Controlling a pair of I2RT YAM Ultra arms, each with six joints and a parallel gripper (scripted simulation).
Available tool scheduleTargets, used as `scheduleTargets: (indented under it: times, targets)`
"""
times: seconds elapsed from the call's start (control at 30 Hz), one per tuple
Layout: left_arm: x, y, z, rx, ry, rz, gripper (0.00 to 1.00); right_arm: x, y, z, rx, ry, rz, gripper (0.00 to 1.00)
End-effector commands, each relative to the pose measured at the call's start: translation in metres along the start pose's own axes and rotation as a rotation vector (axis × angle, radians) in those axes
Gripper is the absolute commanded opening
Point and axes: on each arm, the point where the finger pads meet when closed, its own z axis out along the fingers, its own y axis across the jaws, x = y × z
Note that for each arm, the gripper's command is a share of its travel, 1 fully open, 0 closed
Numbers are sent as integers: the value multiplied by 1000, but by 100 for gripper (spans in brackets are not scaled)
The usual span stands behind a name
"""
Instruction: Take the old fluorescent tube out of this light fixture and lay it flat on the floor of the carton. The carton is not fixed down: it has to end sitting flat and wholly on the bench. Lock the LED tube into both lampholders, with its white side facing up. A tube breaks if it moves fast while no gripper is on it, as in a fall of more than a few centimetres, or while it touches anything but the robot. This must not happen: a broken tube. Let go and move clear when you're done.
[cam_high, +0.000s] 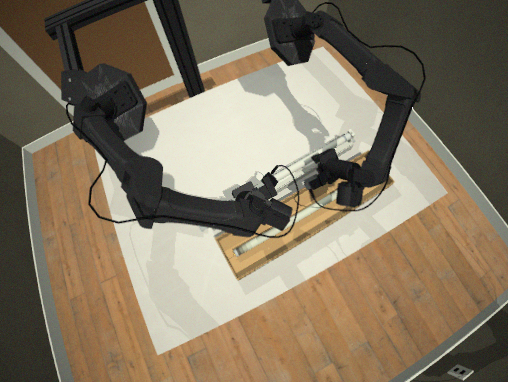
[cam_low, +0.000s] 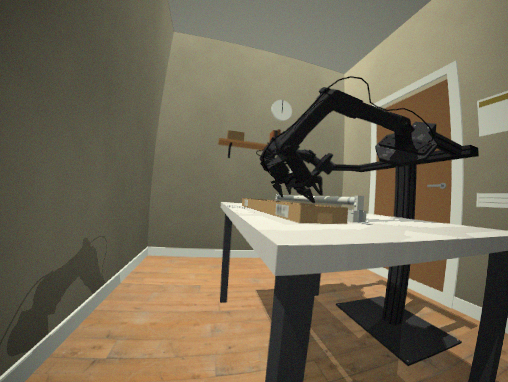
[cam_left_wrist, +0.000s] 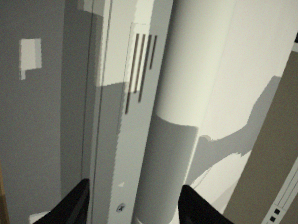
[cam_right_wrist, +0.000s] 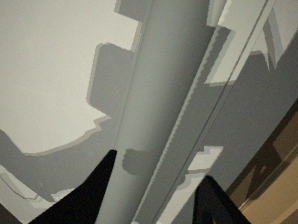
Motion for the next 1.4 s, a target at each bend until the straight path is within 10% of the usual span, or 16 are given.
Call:
scheduleTargets:
  times: [0.0,1.37]
  targets:
    - [-9,-13,-27,15,-2,38,49,0,-1,-46,14,-27,-8,49]
    - [-15,-7,-43,-16,-21,51,49,-11,10,-31,-12,-7,-43,49]
